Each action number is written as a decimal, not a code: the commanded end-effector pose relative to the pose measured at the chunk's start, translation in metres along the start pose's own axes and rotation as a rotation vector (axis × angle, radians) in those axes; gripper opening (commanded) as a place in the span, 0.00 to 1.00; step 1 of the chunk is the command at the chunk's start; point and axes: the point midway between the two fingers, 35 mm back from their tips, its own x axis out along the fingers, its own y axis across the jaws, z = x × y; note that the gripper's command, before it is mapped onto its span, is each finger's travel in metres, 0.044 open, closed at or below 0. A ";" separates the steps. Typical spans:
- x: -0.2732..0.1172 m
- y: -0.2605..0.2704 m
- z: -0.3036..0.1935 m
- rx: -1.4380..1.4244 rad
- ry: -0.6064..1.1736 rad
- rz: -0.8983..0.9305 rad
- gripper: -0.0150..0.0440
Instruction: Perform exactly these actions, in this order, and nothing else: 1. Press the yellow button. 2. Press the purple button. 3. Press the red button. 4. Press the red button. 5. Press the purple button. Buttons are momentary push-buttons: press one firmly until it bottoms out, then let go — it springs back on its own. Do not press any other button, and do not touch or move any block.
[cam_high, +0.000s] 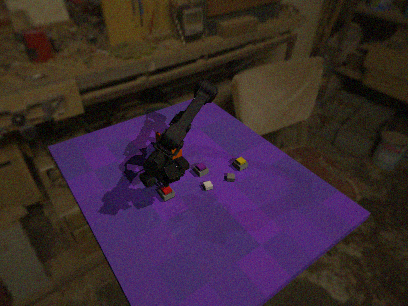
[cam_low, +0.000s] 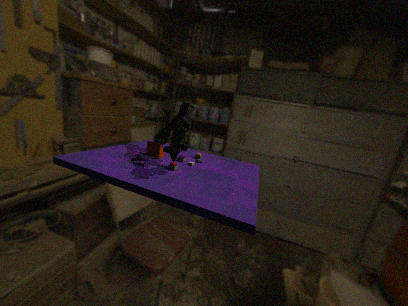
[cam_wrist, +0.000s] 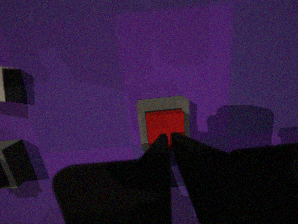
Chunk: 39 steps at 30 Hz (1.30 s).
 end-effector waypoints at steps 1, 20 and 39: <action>0.007 0.000 0.000 0.005 -0.002 0.004 0.29; 0.022 0.001 0.000 0.005 -0.002 0.005 0.29; -0.023 -0.001 0.000 0.006 -0.002 0.003 0.29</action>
